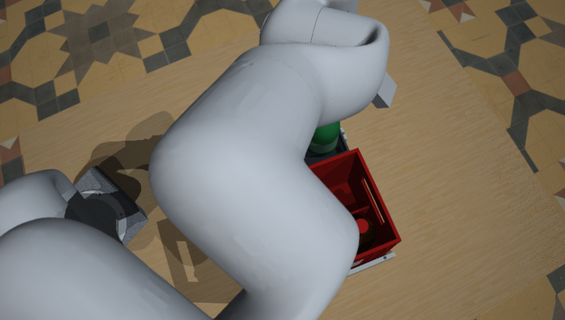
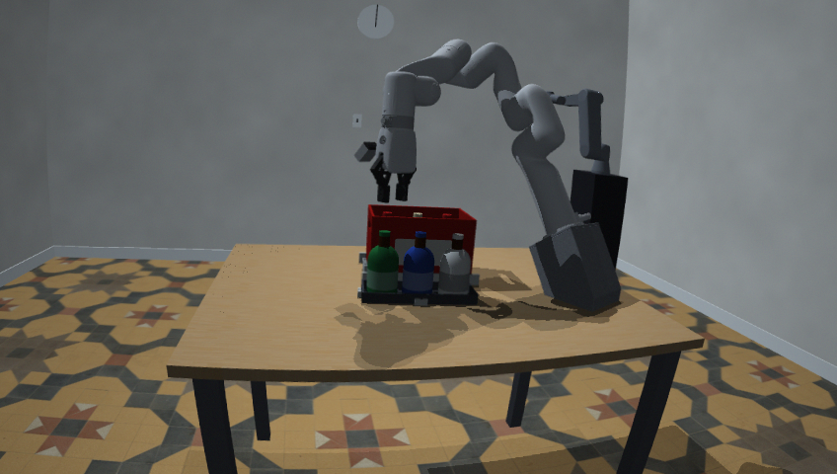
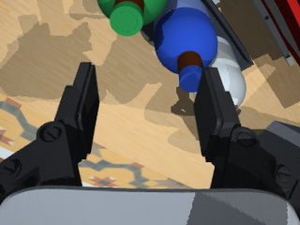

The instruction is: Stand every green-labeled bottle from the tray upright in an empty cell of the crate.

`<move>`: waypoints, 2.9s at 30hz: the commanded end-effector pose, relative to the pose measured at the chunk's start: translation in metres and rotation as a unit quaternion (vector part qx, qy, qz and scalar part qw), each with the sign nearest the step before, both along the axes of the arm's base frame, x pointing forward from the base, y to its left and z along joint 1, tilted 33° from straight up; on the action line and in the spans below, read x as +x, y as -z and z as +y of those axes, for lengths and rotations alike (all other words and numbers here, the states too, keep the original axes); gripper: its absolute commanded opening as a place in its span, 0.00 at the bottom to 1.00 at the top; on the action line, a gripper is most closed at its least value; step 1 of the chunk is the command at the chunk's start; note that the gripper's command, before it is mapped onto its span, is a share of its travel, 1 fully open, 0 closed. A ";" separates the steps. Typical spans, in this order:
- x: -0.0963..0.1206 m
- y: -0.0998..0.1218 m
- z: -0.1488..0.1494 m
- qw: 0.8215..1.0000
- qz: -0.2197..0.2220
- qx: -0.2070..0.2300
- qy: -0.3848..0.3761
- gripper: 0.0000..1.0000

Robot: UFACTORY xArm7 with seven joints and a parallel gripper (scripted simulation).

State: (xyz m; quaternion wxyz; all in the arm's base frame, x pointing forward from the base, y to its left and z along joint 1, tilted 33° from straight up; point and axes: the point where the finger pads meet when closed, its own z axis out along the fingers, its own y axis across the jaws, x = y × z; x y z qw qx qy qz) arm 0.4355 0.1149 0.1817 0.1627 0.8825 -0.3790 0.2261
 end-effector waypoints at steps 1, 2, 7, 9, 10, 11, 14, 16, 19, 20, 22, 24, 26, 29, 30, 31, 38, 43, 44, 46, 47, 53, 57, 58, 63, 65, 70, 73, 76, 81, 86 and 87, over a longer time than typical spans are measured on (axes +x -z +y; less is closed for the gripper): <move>0.015 0.003 0.009 1.000 0.001 -0.009 0.007 0.65; 0.015 0.003 0.009 1.000 0.001 -0.009 0.007 0.65; 0.015 0.003 0.009 1.000 0.001 -0.009 0.007 0.65; 0.015 0.003 0.009 1.000 0.001 -0.009 0.007 0.65; 0.015 0.003 0.009 1.000 0.001 -0.009 0.007 0.65; 0.015 0.003 0.009 1.000 0.001 -0.009 0.007 0.65; 0.015 0.003 0.009 1.000 0.001 -0.009 0.007 0.65; 0.015 0.003 0.009 1.000 0.001 -0.009 0.007 0.65; 0.015 0.003 0.009 1.000 0.001 -0.009 0.007 0.65; 0.015 0.003 0.009 1.000 0.001 -0.009 0.007 0.65; 0.015 0.003 0.009 1.000 0.001 -0.009 0.007 0.65; 0.015 0.003 0.009 1.000 0.001 -0.009 0.007 0.65; 0.015 0.003 0.009 1.000 0.001 -0.009 0.007 0.65; 0.015 0.003 0.009 1.000 0.001 -0.009 0.007 0.65; 0.015 0.003 0.009 1.000 0.001 -0.009 0.007 0.65; 0.015 0.004 0.009 1.000 0.001 -0.009 0.007 0.65; 0.016 0.005 0.008 1.000 0.001 -0.009 0.007 0.65; 0.017 0.008 0.006 1.000 0.001 -0.009 0.007 0.65; 0.017 0.008 0.006 1.000 0.001 -0.009 0.007 0.65; 0.017 0.009 0.005 1.000 0.001 -0.009 0.007 0.65; 0.017 0.010 0.005 1.000 0.001 -0.009 0.007 0.65; 0.019 0.016 0.002 1.000 0.001 -0.009 0.007 0.65; 0.021 0.021 -0.001 1.000 0.001 -0.009 0.007 0.65; 0.021 0.022 -0.002 1.000 0.001 -0.009 0.007 0.65; 0.023 0.026 -0.004 1.000 0.001 -0.009 0.007 0.65; 0.023 0.028 -0.005 1.000 0.001 -0.009 0.007 0.65; 0.025 0.034 -0.008 1.000 0.001 -0.009 0.007 0.65; 0.026 0.036 -0.010 1.000 0.001 -0.009 0.007 0.65; 0.027 0.039 -0.011 1.000 0.001 -0.009 0.007 0.65; 0.027 0.041 -0.012 1.000 0.001 -0.009 0.007 0.65; 0.028 0.042 -0.013 1.000 0.001 -0.009 0.007 0.65; 0.028 0.042 -0.013 1.000 0.001 -0.009 0.007 0.65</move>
